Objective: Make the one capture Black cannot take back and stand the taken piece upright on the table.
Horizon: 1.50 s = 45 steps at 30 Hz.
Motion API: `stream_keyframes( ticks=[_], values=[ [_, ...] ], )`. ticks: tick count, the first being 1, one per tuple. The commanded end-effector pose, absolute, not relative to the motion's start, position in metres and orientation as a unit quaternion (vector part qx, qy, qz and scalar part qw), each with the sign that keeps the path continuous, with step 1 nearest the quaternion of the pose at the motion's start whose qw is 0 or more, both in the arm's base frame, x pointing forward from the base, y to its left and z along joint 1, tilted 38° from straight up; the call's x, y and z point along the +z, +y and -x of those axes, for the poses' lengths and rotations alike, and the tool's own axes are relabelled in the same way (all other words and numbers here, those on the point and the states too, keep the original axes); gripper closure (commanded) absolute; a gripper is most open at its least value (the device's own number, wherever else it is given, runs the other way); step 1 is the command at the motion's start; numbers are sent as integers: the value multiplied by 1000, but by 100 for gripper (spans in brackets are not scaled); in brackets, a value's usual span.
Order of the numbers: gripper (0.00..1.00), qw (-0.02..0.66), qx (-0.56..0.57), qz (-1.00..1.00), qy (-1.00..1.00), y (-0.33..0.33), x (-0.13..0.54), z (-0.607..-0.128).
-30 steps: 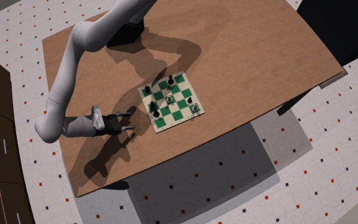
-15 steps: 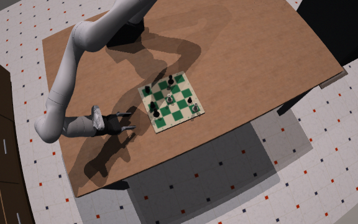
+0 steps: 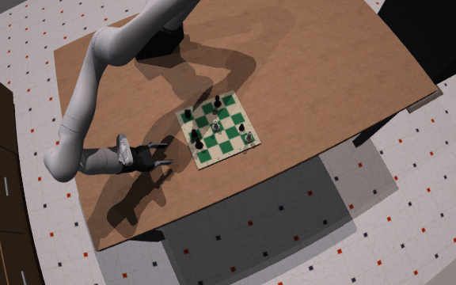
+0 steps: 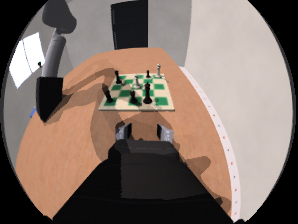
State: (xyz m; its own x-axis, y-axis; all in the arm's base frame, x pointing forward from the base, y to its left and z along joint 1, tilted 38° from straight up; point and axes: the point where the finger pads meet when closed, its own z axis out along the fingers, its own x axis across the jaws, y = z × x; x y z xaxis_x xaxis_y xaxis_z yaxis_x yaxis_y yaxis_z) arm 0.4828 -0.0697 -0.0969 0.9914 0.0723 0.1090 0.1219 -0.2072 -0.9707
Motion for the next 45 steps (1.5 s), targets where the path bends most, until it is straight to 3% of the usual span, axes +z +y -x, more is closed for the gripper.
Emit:
stream_keyframes(
  ticks=[1,14,28,45],
  values=[
    [0,626,-21,777,-62,-71,-96,-483],
    [0,626,-21,777,-63,-75,-91,-483],
    [0,626,-21,777,-63,-123,-29,-476],
    [0,620,-26,781,-70,-121,-18,-482]
  ],
)
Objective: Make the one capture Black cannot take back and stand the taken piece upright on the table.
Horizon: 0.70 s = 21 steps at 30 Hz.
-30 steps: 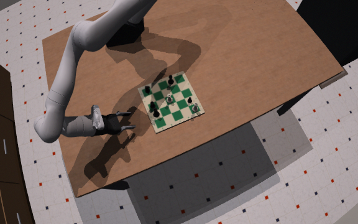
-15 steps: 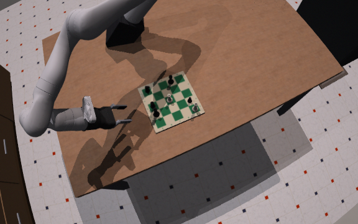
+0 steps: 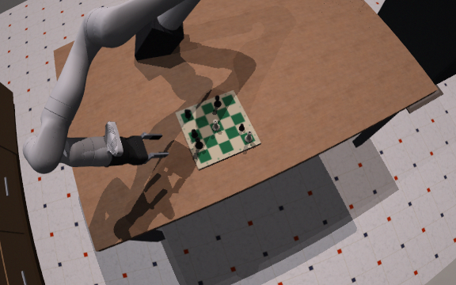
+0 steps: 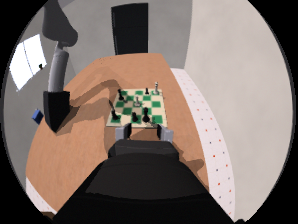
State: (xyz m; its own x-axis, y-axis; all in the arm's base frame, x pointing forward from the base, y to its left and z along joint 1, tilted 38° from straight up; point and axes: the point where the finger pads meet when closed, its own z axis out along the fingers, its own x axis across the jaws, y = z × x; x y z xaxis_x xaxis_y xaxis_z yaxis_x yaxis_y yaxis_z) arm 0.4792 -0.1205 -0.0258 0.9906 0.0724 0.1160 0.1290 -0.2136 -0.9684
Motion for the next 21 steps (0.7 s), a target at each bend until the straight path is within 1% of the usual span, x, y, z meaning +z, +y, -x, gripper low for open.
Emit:
stream_keyframes(
  ticks=[1,9,16,19,21],
  values=[
    [0,620,-26,781,-70,-121,-18,-482],
    [0,596,-45,796,-92,-109,10,-501],
    [0,551,-74,821,-131,-82,55,-521],
    [0,543,-79,825,-138,-77,63,-523],
    [0,526,-88,832,-153,-65,78,-526]
  ],
)
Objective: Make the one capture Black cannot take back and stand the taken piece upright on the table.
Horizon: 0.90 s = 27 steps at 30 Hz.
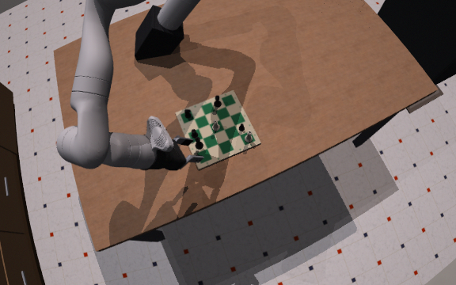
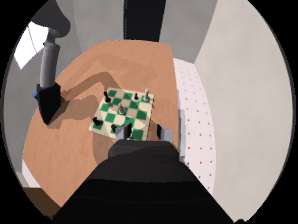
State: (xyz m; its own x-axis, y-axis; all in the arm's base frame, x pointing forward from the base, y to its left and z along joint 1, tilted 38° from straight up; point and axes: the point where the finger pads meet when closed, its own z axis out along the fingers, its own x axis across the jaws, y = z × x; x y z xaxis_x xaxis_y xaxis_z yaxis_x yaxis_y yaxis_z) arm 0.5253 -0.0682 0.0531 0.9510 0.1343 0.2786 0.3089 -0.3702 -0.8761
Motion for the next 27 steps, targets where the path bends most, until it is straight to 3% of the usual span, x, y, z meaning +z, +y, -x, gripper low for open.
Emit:
stream_keyframes(
  ticks=[1,13,27],
  values=[
    [0,516,-93,836,-160,-59,85,-526],
    [0,390,-139,874,-255,18,147,-499],
    [0,299,-158,886,-317,60,157,-451]
  ],
)
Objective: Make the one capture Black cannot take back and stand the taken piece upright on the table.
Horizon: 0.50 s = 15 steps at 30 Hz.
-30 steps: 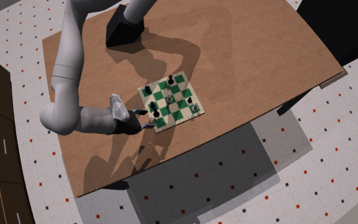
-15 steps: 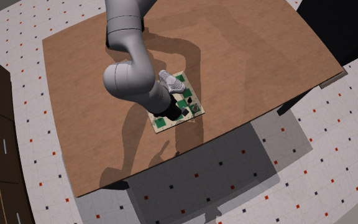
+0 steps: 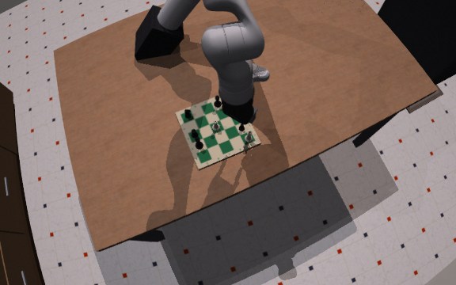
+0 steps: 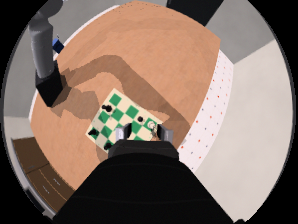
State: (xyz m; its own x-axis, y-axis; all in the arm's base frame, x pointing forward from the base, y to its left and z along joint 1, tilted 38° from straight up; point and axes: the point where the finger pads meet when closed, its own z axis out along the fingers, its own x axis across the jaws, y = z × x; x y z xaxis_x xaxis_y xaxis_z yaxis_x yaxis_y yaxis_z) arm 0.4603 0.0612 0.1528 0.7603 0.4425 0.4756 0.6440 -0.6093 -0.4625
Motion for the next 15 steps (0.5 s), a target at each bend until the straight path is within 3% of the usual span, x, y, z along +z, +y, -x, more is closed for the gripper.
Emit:
stream_keyframes(
  ticks=[1,15],
  values=[
    [0,295,-159,886,-319,62,157,-449],
    [0,281,-161,887,-328,66,157,-441]
  ],
)
